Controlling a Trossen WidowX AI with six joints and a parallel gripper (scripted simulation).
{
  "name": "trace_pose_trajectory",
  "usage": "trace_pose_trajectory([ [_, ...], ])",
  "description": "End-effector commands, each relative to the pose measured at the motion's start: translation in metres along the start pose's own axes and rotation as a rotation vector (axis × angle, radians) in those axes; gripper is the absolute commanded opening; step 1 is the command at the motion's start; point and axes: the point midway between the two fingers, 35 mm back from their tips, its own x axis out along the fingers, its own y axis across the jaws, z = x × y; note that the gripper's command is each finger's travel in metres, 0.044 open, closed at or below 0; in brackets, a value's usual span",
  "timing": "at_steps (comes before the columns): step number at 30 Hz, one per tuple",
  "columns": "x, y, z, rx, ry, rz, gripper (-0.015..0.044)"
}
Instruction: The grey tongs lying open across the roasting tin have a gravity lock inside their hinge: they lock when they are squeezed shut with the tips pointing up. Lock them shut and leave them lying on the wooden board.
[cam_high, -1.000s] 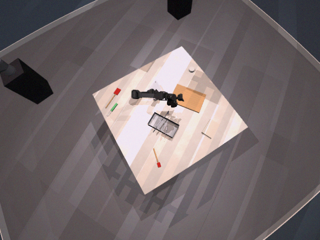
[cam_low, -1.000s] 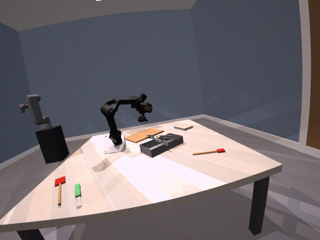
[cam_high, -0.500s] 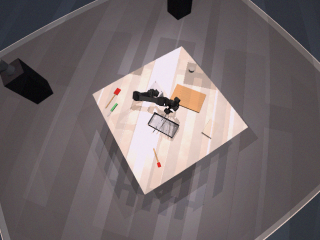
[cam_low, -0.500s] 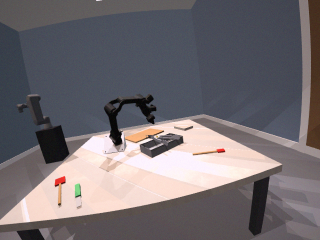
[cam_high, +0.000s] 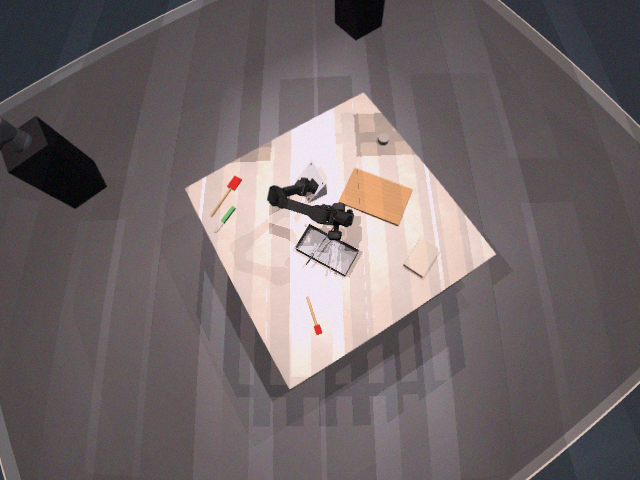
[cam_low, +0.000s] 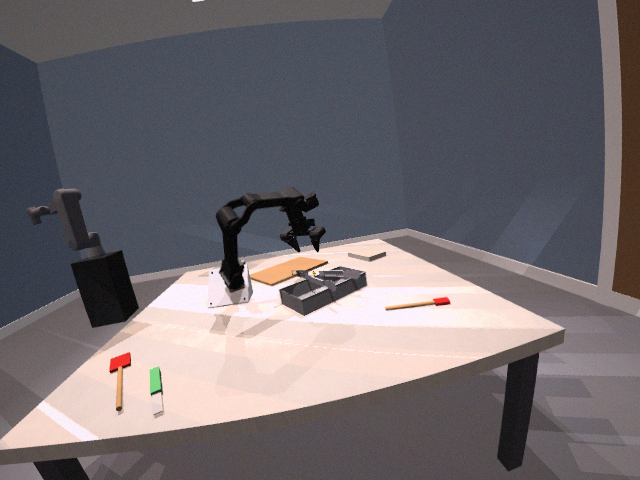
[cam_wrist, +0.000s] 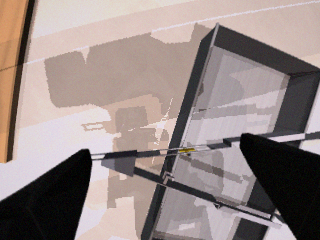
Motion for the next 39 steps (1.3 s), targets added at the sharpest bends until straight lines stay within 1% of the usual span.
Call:
trace_pose_trajectory([
  [1, 0.0069, -0.0484, -0.0443, -0.86, 0.233, 0.113, 0.044],
  [9, 0.0069, -0.0553, -0.0531, -1.266, 0.243, 0.19, 0.044],
  [11, 0.0069, -0.0556, -0.0535, -1.324, 0.24, 0.2, 0.044],
  [39, 0.0092, -0.0526, -0.0484, -1.324, 0.239, 0.2, 0.044],
])
